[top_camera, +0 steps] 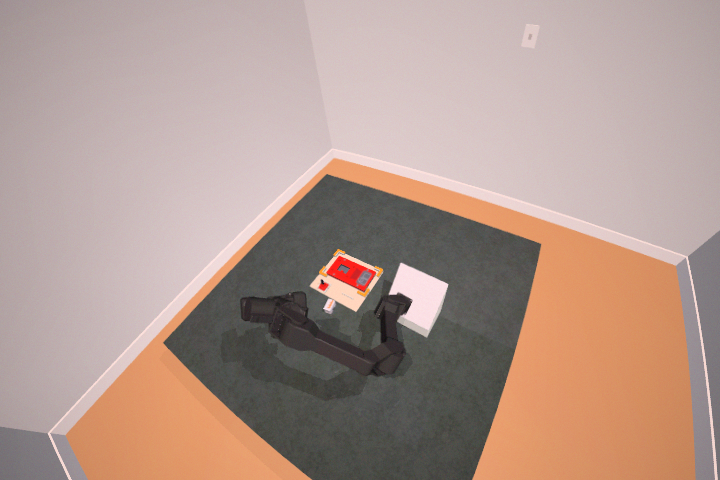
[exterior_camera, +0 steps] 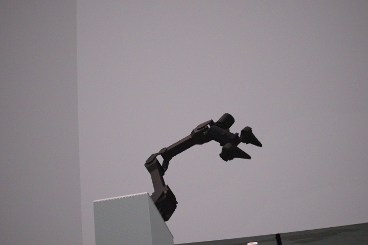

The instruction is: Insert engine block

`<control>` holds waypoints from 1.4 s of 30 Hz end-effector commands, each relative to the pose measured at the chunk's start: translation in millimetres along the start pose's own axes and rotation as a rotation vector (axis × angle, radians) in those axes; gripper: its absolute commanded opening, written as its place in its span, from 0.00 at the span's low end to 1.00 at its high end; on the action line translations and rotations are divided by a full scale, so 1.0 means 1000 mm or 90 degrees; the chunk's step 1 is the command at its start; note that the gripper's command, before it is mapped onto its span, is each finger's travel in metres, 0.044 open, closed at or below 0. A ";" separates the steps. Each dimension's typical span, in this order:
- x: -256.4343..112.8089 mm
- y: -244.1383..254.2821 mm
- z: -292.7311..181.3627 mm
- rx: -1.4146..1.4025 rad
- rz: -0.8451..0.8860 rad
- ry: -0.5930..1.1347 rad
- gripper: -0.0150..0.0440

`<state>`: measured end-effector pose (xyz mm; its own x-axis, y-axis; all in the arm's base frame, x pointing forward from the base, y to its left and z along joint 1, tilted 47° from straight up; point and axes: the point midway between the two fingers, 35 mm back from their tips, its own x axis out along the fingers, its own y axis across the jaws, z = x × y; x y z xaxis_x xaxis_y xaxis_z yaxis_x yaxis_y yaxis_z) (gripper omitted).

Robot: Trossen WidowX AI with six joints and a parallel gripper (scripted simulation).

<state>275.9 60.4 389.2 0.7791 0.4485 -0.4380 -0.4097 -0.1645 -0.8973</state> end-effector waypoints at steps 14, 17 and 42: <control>0.060 0.061 -0.014 0.311 0.155 -0.045 1.00; 0.068 0.072 -0.016 0.363 0.182 -0.047 1.00; 0.121 0.169 -0.012 0.820 0.435 -0.021 1.00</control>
<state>308.8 74.5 198.7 0.3079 0.6134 -0.7273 -0.8694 0.4918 0.0468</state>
